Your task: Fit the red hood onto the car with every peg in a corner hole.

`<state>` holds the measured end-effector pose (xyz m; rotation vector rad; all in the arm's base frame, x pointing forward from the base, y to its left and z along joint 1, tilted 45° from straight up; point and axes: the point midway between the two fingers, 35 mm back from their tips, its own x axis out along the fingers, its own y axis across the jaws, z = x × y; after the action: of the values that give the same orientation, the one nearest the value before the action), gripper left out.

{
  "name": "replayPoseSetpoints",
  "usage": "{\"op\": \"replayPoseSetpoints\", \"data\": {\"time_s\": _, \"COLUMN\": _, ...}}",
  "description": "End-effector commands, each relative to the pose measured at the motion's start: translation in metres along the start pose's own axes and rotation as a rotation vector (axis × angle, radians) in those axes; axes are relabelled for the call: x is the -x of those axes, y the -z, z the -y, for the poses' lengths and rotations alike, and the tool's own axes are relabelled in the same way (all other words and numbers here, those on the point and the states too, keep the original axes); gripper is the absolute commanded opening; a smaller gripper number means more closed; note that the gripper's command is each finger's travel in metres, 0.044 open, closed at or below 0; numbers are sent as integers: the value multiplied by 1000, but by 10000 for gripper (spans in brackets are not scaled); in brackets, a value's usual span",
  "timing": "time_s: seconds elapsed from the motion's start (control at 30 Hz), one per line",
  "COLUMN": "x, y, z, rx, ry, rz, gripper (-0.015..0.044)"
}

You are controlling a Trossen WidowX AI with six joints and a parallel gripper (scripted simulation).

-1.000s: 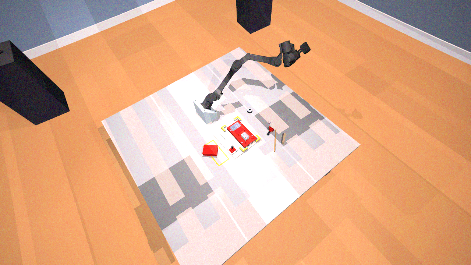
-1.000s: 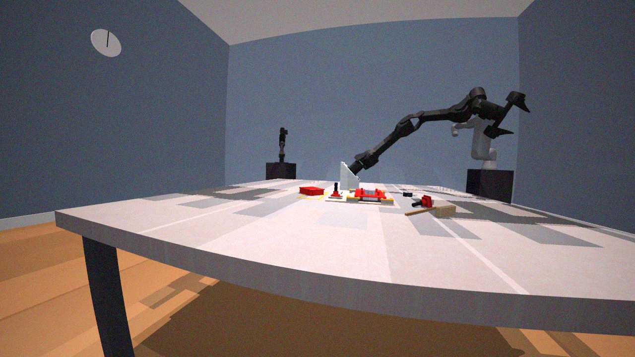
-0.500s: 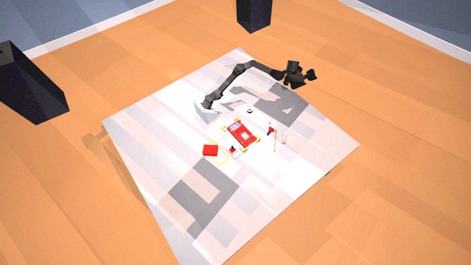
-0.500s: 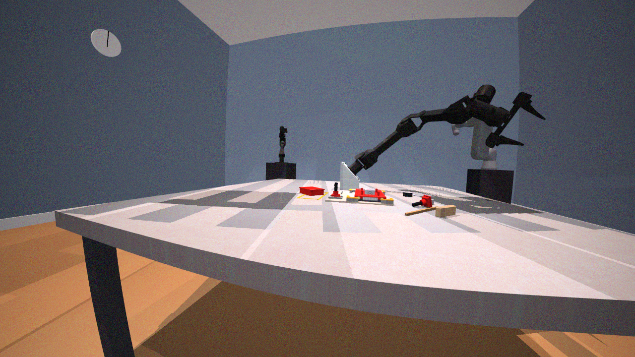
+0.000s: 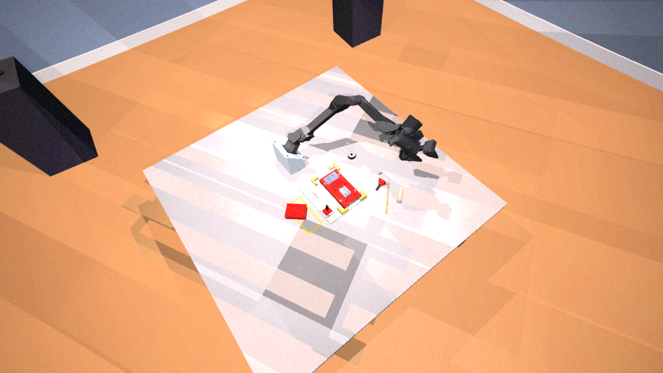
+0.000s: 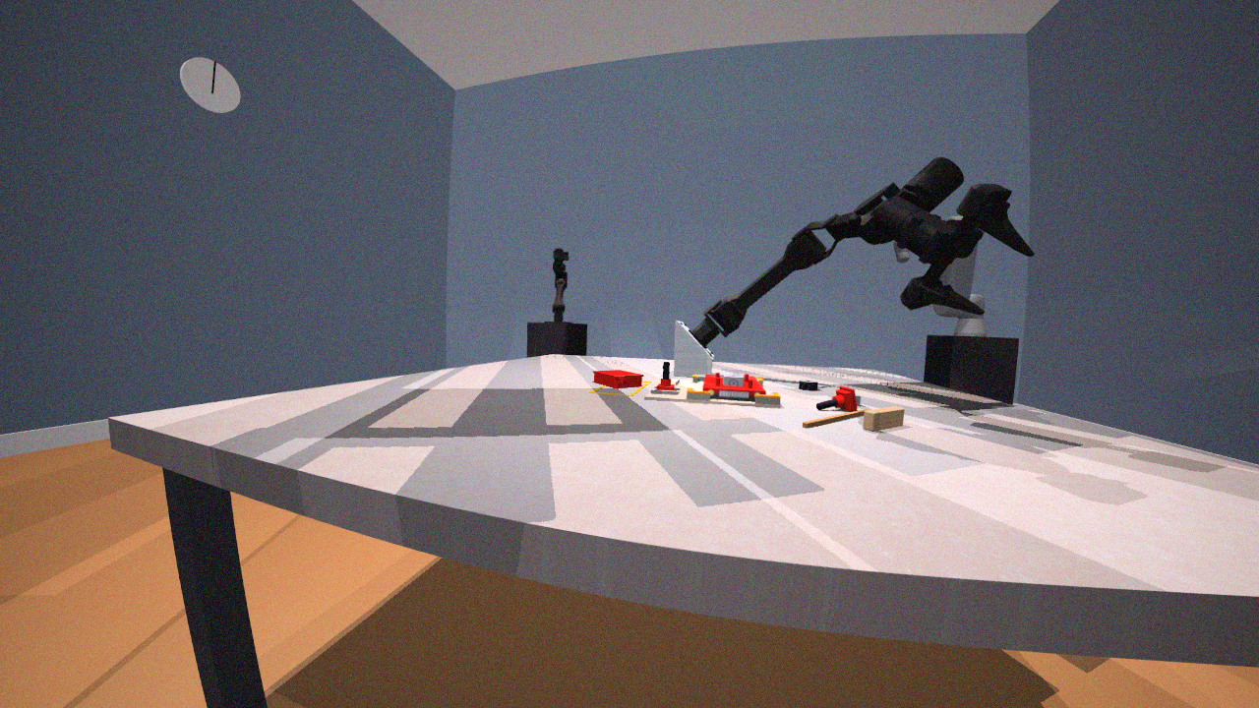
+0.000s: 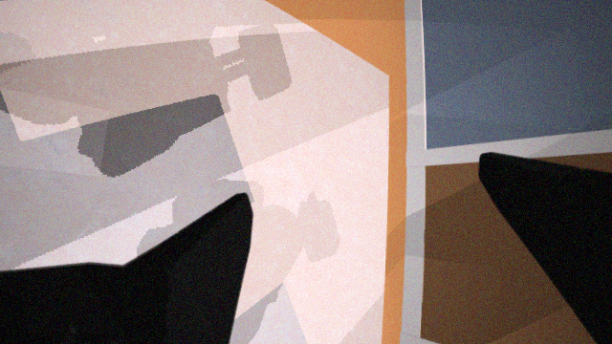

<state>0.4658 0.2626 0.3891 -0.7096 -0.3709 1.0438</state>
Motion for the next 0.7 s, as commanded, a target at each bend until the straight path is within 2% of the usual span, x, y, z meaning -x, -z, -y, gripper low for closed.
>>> {"op": "replayPoseSetpoints", "data": {"time_s": 0.0, "x": 10, "y": 61, "z": -5, "rx": -40, "ry": -17, "rz": -125, "gripper": 440}}
{"op": "replayPoseSetpoints", "data": {"time_s": 0.3, "x": 52, "y": 180, "z": -30, "rx": -144, "ry": -80, "rz": -365, "gripper": 440}}
{"op": "replayPoseSetpoints", "data": {"time_s": 0.67, "x": 133, "y": 299, "z": -86, "rx": -321, "ry": -193, "rz": -617, "gripper": 440}}
